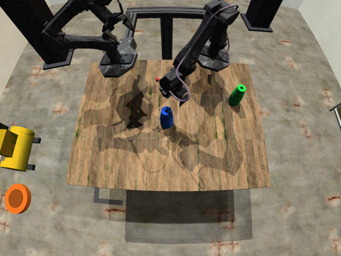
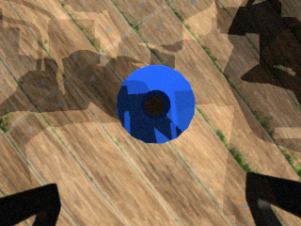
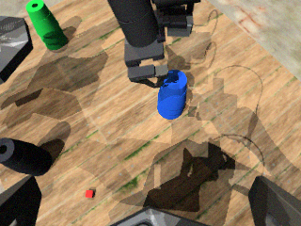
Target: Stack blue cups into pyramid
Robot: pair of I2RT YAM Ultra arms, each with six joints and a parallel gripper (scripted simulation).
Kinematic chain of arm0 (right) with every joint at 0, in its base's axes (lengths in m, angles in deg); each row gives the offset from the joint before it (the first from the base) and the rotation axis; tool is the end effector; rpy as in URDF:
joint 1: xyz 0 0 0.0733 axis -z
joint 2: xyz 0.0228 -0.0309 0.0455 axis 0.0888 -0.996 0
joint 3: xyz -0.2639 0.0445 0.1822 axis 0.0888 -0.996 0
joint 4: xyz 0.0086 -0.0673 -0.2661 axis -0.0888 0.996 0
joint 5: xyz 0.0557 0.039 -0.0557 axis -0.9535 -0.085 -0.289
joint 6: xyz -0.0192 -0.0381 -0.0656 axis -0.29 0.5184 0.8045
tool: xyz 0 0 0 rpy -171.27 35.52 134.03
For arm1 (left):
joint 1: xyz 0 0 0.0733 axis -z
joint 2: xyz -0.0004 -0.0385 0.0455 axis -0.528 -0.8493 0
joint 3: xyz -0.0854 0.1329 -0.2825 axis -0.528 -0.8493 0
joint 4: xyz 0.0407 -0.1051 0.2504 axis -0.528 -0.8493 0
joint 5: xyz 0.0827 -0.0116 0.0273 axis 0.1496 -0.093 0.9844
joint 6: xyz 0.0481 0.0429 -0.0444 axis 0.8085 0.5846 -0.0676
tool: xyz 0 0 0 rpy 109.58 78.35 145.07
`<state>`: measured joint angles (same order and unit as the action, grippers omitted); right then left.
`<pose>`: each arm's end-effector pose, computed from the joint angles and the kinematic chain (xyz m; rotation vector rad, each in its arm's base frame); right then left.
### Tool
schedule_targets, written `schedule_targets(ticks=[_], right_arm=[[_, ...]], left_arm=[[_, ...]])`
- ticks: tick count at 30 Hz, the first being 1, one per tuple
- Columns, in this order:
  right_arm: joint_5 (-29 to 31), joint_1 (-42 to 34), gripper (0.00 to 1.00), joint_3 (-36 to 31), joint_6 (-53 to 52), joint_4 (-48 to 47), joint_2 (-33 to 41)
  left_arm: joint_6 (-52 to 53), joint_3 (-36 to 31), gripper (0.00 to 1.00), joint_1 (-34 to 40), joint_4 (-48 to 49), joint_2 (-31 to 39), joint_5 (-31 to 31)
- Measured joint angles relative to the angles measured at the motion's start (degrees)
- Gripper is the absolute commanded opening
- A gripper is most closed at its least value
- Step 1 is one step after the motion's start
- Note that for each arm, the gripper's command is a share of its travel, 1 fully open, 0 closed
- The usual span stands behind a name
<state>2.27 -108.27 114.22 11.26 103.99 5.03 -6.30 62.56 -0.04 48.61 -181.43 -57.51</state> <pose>0.0172 0.0546 0.3037 -1.2891 2.0096 0.4730 0.3192 -0.1835 0.0634 0.6655 2.8477 0.1637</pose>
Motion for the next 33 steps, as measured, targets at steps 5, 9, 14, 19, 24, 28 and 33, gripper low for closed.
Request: schedule_targets(ticks=[5, 9, 14, 19, 24, 28, 33], right_arm=[[0.22, -0.26, 1.00, 0.00, -0.39, 0.24, 0.00], [0.31, -0.33, 1.00, 0.00, -0.55, 0.33, 0.00], [0.37, -0.35, 1.00, 0.00, -0.63, 0.37, 0.00], [0.39, -0.37, 1.00, 0.00, -0.68, 0.39, 0.00], [0.42, -0.37, 1.00, 0.00, -0.68, 0.39, 0.00], [0.46, -0.37, 1.00, 0.00, -0.68, 0.46, 0.00], [0.48, -0.37, 1.00, 0.00, -0.68, 0.48, 0.00]], left_arm=[[0.83, -0.02, 0.81, 0.00, 0.92, -0.02, 0.00], [3.50, 0.02, 0.81, 0.00, 5.90, -1.53, 0.00], [6.12, -0.15, 0.81, -0.15, 10.91, -5.81, -0.17], [6.84, -0.57, 0.81, -0.55, 11.76, -6.80, -0.20], [7.08, -0.57, 0.81, -0.55, 12.59, -6.82, -0.20], [7.23, -0.50, 0.81, -0.57, 12.70, -6.82, -0.20], [7.67, 1.03, 0.81, -0.57, 13.25, -8.04, -0.24]])
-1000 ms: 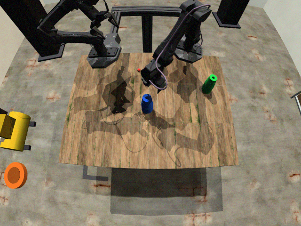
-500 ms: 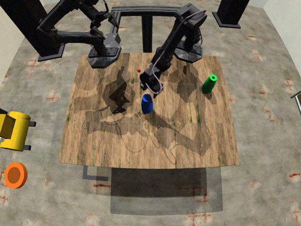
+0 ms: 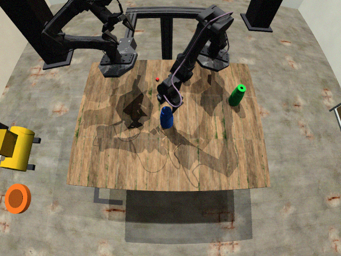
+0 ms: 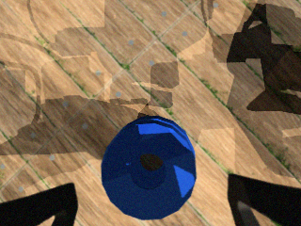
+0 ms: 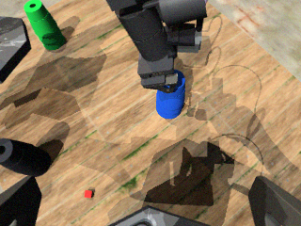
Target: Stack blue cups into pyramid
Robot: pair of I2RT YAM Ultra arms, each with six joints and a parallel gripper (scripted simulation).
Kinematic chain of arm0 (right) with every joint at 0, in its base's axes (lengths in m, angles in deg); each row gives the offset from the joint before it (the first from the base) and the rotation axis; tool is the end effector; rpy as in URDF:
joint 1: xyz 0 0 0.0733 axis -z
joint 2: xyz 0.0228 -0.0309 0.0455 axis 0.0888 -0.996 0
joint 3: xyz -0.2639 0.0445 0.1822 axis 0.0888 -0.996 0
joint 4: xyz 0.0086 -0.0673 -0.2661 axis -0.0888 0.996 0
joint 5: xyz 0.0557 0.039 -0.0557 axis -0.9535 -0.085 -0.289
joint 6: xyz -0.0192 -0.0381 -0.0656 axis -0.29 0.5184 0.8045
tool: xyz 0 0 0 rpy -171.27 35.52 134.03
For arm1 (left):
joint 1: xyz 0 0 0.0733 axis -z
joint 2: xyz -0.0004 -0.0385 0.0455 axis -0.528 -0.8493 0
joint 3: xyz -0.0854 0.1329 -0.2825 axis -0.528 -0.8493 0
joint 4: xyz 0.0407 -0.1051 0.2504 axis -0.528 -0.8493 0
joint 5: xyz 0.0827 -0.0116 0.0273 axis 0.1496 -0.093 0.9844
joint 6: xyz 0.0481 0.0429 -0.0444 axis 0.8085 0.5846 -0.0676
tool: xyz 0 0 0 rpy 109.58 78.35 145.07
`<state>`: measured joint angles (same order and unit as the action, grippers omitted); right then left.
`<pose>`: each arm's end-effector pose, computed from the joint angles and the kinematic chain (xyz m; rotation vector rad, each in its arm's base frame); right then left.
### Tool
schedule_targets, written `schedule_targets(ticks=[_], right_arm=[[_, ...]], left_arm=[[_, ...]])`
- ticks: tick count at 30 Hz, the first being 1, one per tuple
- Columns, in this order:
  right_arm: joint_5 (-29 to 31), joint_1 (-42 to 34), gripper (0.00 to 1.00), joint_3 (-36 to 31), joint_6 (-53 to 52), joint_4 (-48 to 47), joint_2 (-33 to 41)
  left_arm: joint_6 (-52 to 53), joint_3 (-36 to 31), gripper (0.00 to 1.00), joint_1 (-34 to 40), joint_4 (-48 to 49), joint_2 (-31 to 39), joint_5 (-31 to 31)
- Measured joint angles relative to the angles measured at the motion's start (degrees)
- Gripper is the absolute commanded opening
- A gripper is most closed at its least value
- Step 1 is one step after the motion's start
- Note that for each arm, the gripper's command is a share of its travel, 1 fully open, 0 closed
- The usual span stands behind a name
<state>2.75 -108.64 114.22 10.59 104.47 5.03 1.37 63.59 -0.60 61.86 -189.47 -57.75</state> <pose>0.0177 0.0539 0.3034 -1.2831 2.0112 0.4676 0.3434 -0.1943 0.0230 0.8015 2.7143 0.1358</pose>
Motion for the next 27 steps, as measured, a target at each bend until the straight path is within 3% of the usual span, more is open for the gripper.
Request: schedule_targets(ticks=[25, 27], right_arm=[[0.02, 0.00, 1.00, 0.00, 0.00, 0.02, 0.00], [0.02, 0.00, 1.00, 0.00, 0.00, 0.02, 0.00]], left_arm=[[0.90, 2.80, 0.81, -1.09, 3.89, -6.95, -0.24], [0.92, 2.97, 0.76, -1.16, 4.15, -7.45, -0.24]])
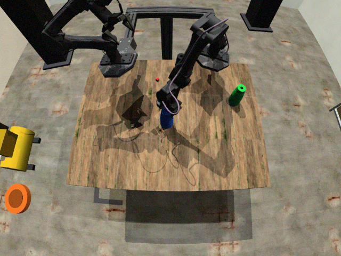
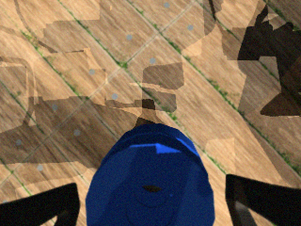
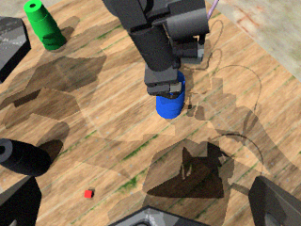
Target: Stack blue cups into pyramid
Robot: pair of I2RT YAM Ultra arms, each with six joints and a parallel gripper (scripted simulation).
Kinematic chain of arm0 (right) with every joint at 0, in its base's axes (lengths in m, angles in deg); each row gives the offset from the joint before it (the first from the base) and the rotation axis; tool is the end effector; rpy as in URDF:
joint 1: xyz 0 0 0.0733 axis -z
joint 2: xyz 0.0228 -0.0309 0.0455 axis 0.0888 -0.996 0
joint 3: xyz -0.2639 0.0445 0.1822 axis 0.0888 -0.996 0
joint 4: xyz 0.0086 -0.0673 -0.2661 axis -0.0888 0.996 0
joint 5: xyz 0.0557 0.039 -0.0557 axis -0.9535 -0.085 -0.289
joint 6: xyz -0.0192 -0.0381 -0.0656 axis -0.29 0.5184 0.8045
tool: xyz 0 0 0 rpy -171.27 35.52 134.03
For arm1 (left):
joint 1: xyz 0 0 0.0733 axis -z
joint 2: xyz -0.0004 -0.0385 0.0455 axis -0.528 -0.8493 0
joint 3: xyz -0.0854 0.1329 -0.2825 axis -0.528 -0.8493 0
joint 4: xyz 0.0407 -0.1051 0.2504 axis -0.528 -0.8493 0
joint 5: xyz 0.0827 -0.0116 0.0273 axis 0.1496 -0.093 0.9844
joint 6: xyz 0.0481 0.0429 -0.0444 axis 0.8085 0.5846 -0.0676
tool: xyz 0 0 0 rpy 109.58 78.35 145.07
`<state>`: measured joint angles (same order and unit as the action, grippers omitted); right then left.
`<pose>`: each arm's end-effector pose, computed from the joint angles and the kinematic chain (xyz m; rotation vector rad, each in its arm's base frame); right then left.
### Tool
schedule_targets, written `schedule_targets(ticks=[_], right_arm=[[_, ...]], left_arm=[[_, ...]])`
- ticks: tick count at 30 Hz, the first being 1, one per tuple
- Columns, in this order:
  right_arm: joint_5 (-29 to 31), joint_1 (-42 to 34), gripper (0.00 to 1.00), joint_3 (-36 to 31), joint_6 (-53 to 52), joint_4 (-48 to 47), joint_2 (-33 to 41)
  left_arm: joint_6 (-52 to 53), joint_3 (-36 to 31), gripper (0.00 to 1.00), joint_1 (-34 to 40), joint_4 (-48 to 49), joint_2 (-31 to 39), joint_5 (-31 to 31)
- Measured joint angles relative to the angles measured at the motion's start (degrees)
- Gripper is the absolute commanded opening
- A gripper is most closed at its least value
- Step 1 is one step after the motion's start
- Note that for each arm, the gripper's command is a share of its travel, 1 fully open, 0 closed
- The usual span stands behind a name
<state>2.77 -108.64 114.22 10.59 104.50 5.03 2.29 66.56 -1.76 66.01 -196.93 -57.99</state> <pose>0.0177 0.0538 0.3034 -1.2831 2.0111 0.4669 0.3585 -0.1941 -0.0148 0.7996 2.7235 0.1403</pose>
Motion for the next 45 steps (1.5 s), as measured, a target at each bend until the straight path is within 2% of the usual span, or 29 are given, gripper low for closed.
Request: schedule_targets(ticks=[1, 2, 6, 7, 9, 10, 12, 13, 23, 27, 28, 45], right_arm=[[0.00, 0.00, 1.00, 0.00, 0.00, 0.00, 0.00], [0.00, 0.00, 1.00, 0.00, 0.00, 0.00, 0.00], [0.00, 0.00, 1.00, 0.00, 0.00, 0.00, 0.00], [0.00, 0.00, 1.00, 0.00, 0.00, 0.00, 0.00], [0.00, 0.00, 1.00, 0.00, 0.00, 0.00, 0.00], [0.00, 0.00, 1.00, 0.00, 0.00, 0.00, 0.00], [0.00, 0.00, 1.00, 0.00, 0.00, 0.00, 0.00], [0.00, 0.00, 1.00, 0.00, 0.00, 0.00, 0.00], [0.00, 0.00, 1.00, 0.00, 0.00, 0.00, 0.00], [0.00, 0.00, 1.00, 0.00, 0.00, 0.00, 0.00], [0.00, 0.00, 1.00, 0.00, 0.00, 0.00, 0.00], [0.00, 0.00, 1.00, 0.00, 0.00, 0.00, 0.00]], left_arm=[[0.00, 0.00, 0.76, -0.02, 0.07, -0.13, 0.00], [0.00, 0.00, 0.72, -0.02, 0.09, -0.22, 0.00], [0.00, 0.00, 0.72, -0.02, 0.31, -0.22, 0.00], [0.00, 0.00, 0.68, -0.02, 0.35, -0.22, -0.02], [0.00, 0.00, 0.68, -0.02, 0.42, -0.22, 0.00], [0.00, 0.00, 0.64, -0.02, 0.46, -0.22, -0.02], [0.00, 0.00, 0.64, -0.02, 0.55, -0.22, 0.00], [0.00, 0.00, 0.59, -0.02, 0.59, -0.22, -0.02], [0.00, -0.28, 0.51, -0.02, 1.11, -0.20, 0.00], [0.00, -0.37, 0.05, -0.02, 1.33, -0.20, 0.00], [0.00, -0.44, 0.00, -0.02, 1.46, -0.17, 0.00], [-0.68, -0.74, 0.00, -0.02, -1.64, 2.95, 0.02]])
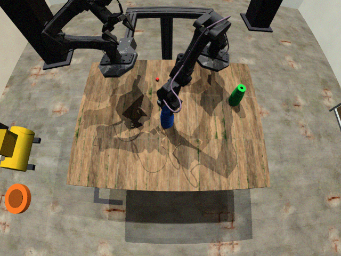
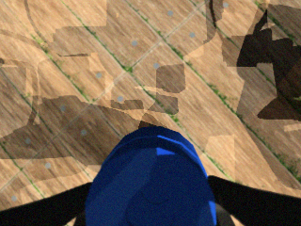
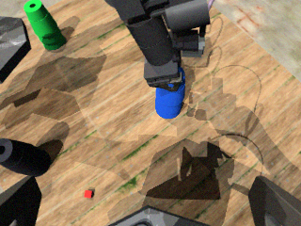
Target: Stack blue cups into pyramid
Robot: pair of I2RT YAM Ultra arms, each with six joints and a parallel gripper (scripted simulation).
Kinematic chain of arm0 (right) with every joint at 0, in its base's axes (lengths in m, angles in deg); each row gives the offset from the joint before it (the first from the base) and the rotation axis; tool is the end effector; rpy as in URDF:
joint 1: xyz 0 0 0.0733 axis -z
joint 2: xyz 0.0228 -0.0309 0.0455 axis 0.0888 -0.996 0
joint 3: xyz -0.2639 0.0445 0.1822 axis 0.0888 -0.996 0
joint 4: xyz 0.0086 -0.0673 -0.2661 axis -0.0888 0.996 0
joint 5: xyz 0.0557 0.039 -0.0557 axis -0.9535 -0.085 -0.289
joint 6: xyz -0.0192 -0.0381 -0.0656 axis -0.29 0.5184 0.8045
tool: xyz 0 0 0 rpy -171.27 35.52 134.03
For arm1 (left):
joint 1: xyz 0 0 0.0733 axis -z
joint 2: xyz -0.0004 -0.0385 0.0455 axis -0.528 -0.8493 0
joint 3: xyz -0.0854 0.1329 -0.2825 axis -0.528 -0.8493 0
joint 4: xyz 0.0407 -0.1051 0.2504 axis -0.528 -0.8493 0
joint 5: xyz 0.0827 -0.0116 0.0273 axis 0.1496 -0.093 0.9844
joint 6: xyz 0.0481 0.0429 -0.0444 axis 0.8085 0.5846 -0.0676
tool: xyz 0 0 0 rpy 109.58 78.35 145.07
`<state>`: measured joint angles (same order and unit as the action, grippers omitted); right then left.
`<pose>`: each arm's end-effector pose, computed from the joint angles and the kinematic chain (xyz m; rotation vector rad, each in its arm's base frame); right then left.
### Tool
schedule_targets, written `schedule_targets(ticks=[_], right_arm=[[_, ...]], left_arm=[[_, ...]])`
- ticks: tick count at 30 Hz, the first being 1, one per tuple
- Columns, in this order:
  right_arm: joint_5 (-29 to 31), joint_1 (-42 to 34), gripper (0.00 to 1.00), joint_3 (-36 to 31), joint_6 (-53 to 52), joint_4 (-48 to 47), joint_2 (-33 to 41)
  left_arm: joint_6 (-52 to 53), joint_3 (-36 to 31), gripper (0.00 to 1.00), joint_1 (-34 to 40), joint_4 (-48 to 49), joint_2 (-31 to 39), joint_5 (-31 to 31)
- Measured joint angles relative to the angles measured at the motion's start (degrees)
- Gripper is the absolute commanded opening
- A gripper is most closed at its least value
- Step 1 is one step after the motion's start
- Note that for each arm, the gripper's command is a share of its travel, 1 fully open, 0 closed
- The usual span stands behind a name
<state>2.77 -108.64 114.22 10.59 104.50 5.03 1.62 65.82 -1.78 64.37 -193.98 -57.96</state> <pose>0.0177 0.0538 0.3034 -1.2831 2.0111 0.4669 0.3568 -0.1930 0.0018 0.7792 2.7189 0.1348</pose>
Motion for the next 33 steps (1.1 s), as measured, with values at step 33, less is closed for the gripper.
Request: schedule_targets(ticks=[33], right_arm=[[0.00, 0.00, 1.00, 0.00, 0.00, 0.00, 0.00]], left_arm=[[-2.12, 2.25, 0.00, 2.21, -14.43, 12.31, 0.59]])
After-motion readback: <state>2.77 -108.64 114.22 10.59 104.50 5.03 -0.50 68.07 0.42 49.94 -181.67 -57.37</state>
